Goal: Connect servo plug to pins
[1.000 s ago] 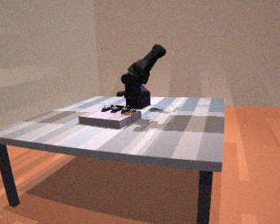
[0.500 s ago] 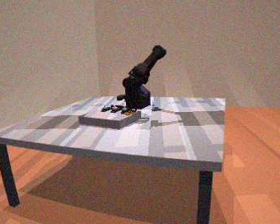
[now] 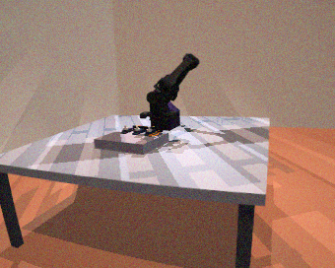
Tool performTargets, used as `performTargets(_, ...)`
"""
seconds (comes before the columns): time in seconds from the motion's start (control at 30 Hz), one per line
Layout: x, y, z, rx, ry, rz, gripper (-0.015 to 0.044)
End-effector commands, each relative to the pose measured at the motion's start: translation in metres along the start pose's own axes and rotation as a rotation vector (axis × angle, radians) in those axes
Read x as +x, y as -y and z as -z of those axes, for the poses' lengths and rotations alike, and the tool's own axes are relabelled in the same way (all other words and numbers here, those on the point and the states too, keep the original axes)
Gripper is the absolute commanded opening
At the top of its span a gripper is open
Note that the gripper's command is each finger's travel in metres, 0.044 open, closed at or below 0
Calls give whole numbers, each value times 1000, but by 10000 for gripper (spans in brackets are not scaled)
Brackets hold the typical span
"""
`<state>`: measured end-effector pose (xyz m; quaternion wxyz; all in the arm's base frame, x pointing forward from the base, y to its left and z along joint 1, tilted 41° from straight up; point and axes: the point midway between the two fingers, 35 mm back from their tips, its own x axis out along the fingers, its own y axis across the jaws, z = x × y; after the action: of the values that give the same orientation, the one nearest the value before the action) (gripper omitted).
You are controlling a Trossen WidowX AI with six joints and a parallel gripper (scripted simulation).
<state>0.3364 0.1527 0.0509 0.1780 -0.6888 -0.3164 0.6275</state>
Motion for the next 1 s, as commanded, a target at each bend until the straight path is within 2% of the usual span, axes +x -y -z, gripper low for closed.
performTargets(0.0,-25,1,2,14,-37,-21,0)
performTargets(0.13,-47,2,0,43,-60,-37,0)
performTargets(0.33,-49,-2,-2,102,-61,-37,0)
performTargets(0.97,-51,-36,-27,756,-59,-36,0)
